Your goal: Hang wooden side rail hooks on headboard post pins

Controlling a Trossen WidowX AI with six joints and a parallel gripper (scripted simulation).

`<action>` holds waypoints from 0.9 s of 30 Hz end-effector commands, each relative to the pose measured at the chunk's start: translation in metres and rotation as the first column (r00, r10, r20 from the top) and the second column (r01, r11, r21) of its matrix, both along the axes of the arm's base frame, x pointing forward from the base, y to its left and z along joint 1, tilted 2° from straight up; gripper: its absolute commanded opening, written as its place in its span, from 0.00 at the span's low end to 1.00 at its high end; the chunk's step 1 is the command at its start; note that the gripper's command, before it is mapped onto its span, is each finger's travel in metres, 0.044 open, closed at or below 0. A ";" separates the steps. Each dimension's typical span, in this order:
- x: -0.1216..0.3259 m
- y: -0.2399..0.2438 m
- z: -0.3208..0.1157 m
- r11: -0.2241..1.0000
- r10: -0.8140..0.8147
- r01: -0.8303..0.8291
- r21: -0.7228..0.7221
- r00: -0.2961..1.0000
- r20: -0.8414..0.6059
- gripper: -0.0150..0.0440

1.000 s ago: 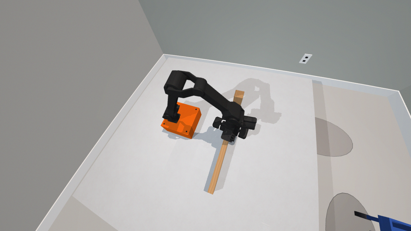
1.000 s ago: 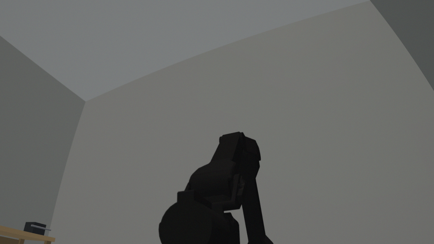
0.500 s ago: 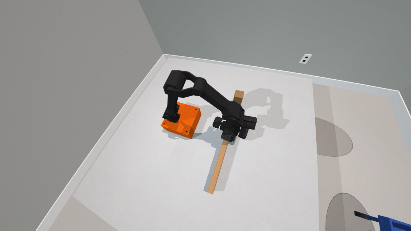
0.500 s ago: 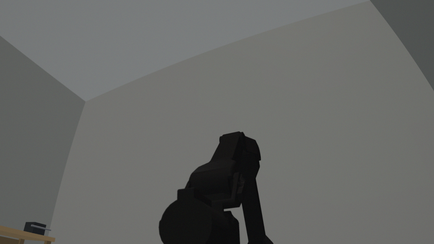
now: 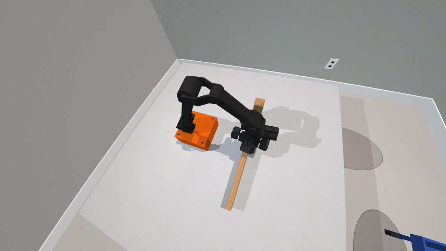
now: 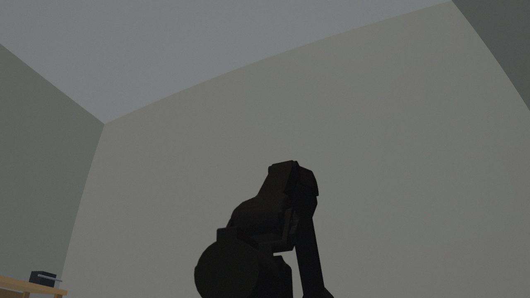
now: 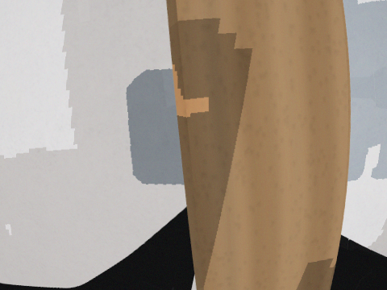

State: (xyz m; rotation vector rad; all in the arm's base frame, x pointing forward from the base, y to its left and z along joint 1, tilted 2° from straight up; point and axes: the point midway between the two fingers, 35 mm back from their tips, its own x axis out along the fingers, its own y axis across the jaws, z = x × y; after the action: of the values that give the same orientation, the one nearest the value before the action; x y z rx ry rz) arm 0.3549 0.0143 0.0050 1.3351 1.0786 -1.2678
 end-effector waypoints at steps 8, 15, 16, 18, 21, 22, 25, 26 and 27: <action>0.001 0.000 0.005 1.000 -0.016 0.016 0.001 1.000 0.006 0.25; 0.000 0.000 0.006 1.000 -0.016 0.016 0.002 1.000 0.006 0.25; 0.000 0.001 0.006 1.000 -0.016 0.016 0.002 1.000 0.006 0.25; 0.000 0.001 0.005 1.000 -0.016 0.016 0.002 1.000 0.006 0.25; 0.000 0.001 0.005 1.000 -0.016 0.016 0.002 1.000 0.006 0.25; 0.000 0.001 0.005 1.000 -0.016 0.016 0.002 1.000 0.006 0.25; -0.001 0.002 0.004 1.000 -0.016 0.016 0.002 1.000 0.006 0.25; -0.001 0.002 0.004 1.000 -0.016 0.016 0.002 1.000 0.006 0.25; -0.001 0.002 0.004 1.000 -0.016 0.016 0.002 1.000 0.006 0.25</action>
State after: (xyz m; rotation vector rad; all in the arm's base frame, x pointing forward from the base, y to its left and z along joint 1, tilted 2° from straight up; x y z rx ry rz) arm 0.3537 0.0157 0.0072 1.3356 1.0789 -1.2690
